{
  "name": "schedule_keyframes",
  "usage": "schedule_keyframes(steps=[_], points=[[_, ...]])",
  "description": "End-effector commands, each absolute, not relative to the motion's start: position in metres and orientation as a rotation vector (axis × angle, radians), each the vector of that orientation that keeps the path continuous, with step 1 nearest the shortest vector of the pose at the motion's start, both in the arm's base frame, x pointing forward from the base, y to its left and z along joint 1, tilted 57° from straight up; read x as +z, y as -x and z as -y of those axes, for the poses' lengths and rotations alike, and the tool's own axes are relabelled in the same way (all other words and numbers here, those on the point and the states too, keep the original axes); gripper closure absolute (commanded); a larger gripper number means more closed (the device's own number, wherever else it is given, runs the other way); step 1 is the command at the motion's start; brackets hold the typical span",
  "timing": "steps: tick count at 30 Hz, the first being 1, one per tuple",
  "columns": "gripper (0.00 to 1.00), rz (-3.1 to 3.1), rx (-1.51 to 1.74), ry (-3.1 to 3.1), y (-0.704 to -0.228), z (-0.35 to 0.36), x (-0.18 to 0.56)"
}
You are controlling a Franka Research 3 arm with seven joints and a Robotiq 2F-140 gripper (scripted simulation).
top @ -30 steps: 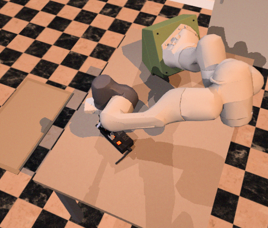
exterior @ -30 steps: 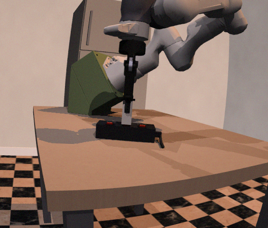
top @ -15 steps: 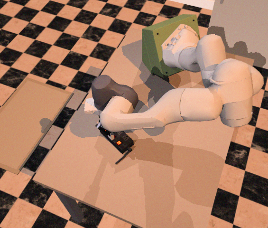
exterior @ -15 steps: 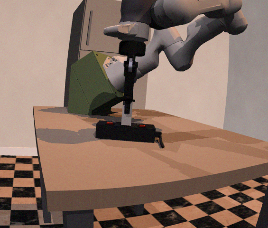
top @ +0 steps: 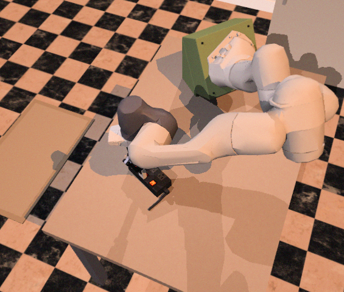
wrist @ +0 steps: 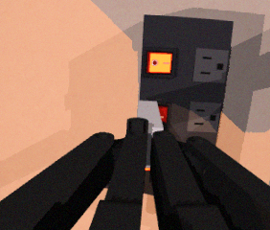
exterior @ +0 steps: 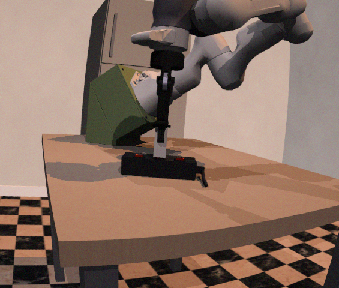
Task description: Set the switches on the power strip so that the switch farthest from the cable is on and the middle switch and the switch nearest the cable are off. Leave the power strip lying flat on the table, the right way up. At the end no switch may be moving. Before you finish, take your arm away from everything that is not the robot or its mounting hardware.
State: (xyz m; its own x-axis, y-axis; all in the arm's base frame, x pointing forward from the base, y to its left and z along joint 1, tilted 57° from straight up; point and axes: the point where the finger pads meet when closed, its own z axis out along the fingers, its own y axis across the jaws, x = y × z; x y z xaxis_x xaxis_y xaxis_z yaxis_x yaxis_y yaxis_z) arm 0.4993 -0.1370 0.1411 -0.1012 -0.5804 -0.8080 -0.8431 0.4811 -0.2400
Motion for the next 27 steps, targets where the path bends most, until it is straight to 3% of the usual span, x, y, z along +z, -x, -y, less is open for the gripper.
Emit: schedule_keyframes(steps=[1, 27], points=[[1.00, -1.793, 0.353, 1.203, -0.494, 0.143, 0.146], [1.00, -1.793, 0.353, 1.203, -0.480, 0.161, 0.160]])
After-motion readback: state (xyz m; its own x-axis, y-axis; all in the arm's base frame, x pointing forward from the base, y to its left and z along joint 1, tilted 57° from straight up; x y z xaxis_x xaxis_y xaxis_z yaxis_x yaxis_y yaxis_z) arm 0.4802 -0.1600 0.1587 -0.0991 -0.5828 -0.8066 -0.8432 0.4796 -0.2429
